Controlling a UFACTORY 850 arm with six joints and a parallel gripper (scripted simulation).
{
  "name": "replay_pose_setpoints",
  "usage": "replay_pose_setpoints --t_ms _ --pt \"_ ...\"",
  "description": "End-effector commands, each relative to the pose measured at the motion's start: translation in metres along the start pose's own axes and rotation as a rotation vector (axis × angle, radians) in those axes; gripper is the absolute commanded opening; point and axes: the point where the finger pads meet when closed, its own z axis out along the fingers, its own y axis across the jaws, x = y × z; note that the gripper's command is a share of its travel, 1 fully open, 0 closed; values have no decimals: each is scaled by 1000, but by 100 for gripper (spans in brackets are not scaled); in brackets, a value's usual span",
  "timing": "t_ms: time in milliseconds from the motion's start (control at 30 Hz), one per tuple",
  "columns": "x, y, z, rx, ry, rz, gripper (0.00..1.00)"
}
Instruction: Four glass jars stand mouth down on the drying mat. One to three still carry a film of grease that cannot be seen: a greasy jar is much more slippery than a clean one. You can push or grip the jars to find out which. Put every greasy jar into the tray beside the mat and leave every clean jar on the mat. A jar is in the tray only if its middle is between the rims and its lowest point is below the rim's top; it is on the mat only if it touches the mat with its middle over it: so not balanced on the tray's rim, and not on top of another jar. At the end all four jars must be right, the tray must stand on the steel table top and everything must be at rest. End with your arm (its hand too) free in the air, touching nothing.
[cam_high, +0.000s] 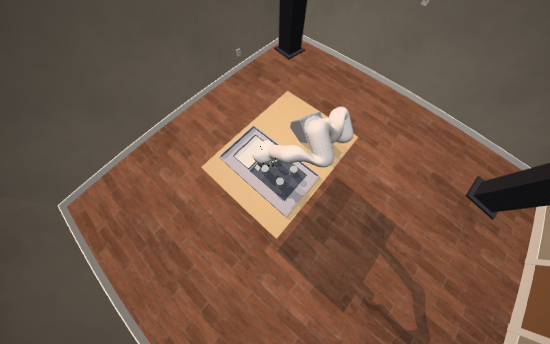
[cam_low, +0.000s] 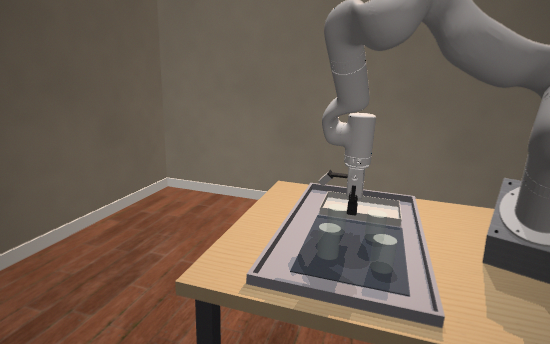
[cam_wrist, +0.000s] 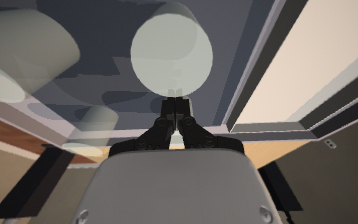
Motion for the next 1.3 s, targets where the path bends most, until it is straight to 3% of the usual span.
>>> replay_pose_setpoints --t_ms 0,1267 --pt "1 0 -1 -1 1 0 0" --pt "6 0 -4 -1 1 0 0"
